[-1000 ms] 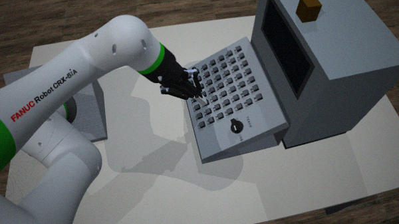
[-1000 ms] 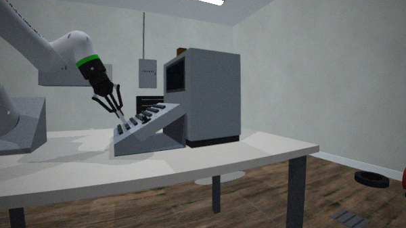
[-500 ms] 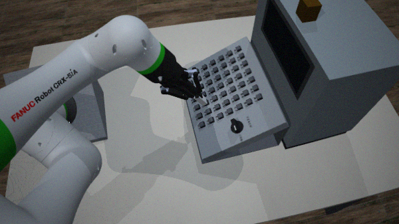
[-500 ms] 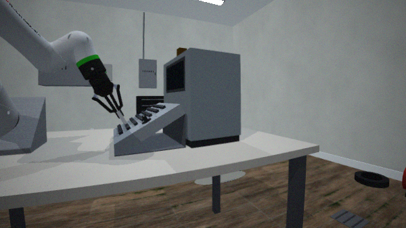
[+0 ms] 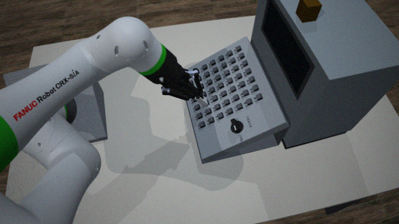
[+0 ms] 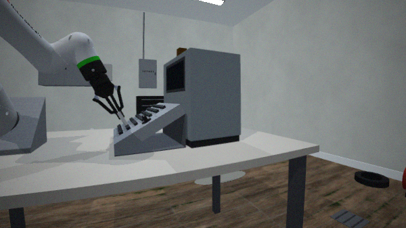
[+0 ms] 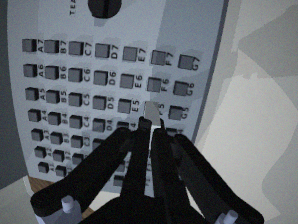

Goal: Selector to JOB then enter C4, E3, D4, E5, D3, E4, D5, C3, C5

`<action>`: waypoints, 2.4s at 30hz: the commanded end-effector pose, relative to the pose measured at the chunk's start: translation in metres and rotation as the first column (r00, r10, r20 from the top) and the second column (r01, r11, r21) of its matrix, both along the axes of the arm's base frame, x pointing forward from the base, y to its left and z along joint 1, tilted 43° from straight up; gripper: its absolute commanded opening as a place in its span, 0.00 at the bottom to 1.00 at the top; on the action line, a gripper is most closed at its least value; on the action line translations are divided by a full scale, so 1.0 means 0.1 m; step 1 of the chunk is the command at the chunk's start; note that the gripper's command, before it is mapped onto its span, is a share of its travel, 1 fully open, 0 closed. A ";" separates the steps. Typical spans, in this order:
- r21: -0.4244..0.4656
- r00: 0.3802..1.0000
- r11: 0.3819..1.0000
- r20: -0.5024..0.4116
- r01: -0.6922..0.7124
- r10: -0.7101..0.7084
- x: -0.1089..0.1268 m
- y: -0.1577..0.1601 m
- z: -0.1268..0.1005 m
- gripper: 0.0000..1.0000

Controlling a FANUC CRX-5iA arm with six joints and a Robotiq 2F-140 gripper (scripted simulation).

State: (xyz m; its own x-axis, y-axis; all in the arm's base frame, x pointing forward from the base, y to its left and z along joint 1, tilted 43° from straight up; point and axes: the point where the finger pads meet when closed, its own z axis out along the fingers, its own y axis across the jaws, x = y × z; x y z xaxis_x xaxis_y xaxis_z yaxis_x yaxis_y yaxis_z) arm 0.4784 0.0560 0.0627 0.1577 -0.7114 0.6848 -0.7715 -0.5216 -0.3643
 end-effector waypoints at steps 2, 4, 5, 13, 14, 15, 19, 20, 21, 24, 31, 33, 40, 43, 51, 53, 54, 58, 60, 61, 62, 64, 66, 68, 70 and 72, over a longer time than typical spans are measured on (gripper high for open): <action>0.000 1.000 1.000 0.000 -0.001 0.001 0.02 -0.01 -0.01 0.00; 0.000 1.000 1.000 0.000 -0.001 0.001 0.02 -0.01 -0.02 0.00; 0.000 1.000 1.000 0.000 -0.001 0.001 0.03 -0.02 -0.02 0.00; 0.000 1.000 1.000 0.000 -0.001 0.001 0.04 -0.03 -0.04 0.00; 0.000 1.000 1.000 0.000 -0.001 0.001 0.04 -0.03 -0.04 0.00; 0.000 1.000 1.000 0.000 -0.001 0.001 0.05 -0.03 -0.04 0.00; 0.000 1.000 1.000 0.000 -0.001 0.001 0.05 -0.03 -0.05 0.00; 0.000 1.000 1.000 0.000 -0.001 0.001 0.05 -0.03 -0.05 0.00; 0.000 1.000 1.000 0.000 -0.001 0.001 0.05 -0.03 -0.05 0.00; 0.000 1.000 1.000 0.000 -0.001 0.001 0.05 -0.03 -0.05 0.00; 0.000 1.000 1.000 0.000 -0.001 0.001 0.05 -0.03 -0.05 0.00; 0.000 1.000 1.000 0.000 -0.001 0.001 0.05 -0.03 -0.05 0.00; 0.000 1.000 1.000 0.000 -0.001 0.001 0.05 -0.03 -0.05 0.00; 0.000 1.000 1.000 0.000 -0.001 0.001 0.05 -0.03 -0.05 0.00; 0.000 1.000 1.000 0.000 -0.001 0.001 0.05 -0.03 -0.05 0.00; 0.000 1.000 1.000 0.000 -0.001 0.001 0.04 -0.03 -0.04 0.00; 0.000 1.000 1.000 0.000 -0.001 0.001 0.03 -0.02 -0.03 0.00; 0.000 1.000 1.000 0.000 -0.001 0.001 0.00 0.00 0.00 0.00; 0.000 1.000 1.000 0.000 -0.001 0.001 -0.01 0.01 0.01 0.00; 0.000 1.000 1.000 0.000 -0.001 0.001 -0.01 0.01 0.01 0.00; 0.000 1.000 1.000 0.000 -0.001 0.001 -0.02 0.02 0.02 0.00; 0.000 1.000 1.000 0.000 -0.001 0.001 -0.04 0.03 0.04 0.00; 0.000 1.000 1.000 0.000 -0.001 0.001 -0.06 0.05 0.06 0.00; 0.000 1.000 1.000 0.000 -0.001 0.001 -0.08 0.07 0.09 0.00; 0.000 1.000 1.000 0.000 -0.001 0.001 -0.11 0.09 0.11 0.00; 0.000 1.000 1.000 0.000 -0.001 0.001 -0.13 0.10 0.13 0.00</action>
State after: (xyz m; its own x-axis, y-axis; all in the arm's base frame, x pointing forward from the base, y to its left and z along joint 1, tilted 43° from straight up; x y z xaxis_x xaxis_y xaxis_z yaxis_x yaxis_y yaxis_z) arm 0.4683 0.0640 0.0731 0.1579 -0.7114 0.6848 -0.7712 -0.5220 -0.3645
